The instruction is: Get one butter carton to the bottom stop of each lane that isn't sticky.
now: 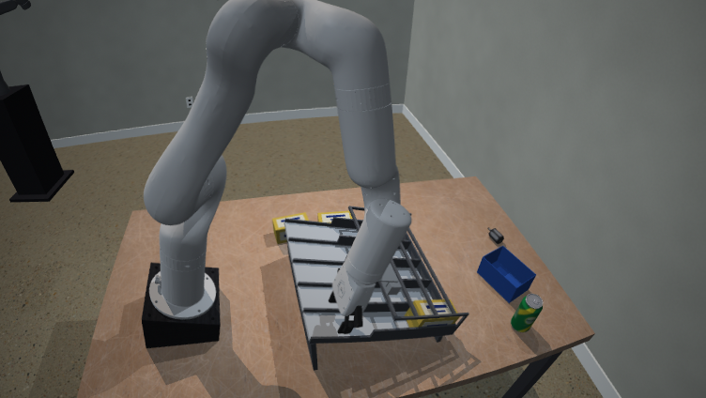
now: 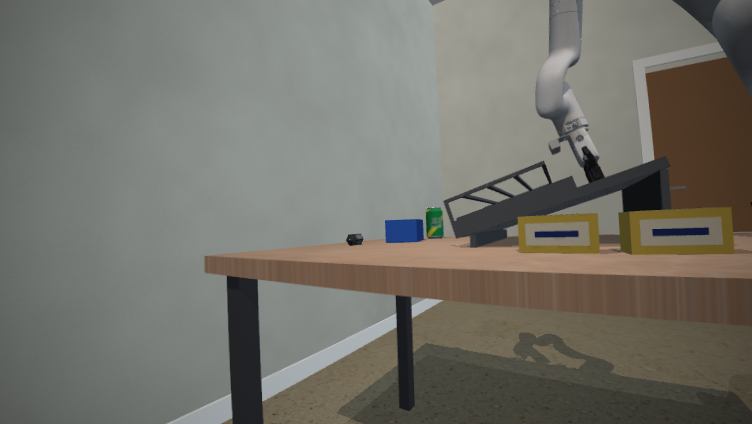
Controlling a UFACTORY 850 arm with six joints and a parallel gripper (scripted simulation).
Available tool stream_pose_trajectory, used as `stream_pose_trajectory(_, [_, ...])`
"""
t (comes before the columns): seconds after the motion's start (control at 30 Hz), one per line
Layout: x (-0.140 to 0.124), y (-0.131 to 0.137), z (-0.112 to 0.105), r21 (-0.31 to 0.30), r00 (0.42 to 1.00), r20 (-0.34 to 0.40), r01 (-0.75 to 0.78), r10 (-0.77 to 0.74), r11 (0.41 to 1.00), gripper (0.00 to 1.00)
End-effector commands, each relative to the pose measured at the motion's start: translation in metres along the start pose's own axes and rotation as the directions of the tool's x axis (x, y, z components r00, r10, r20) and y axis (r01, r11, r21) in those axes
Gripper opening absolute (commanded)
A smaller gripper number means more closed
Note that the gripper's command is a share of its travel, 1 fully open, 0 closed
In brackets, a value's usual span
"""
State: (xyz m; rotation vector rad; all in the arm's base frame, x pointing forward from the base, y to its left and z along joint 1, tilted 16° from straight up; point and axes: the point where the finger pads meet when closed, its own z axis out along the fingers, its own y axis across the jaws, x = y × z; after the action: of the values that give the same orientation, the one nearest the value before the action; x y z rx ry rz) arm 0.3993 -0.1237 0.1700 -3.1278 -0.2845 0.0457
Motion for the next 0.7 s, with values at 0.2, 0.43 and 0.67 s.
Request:
stream_pose_trajectory(0.2, [0.0024,0.0013,0.0005,-0.003,1.0,-0.005,0.0,0.0,1.0,1.0])
stream_pose_trajectory(0.43, [0.0025,0.0014,0.0003,-0.003,1.0,-0.006,0.0,0.0,1.0,0.0])
stream_pose_trajectory(0.67, [0.0025,0.0014,0.0003,-0.003,1.0,-0.006,0.0,0.0,1.0,0.0])
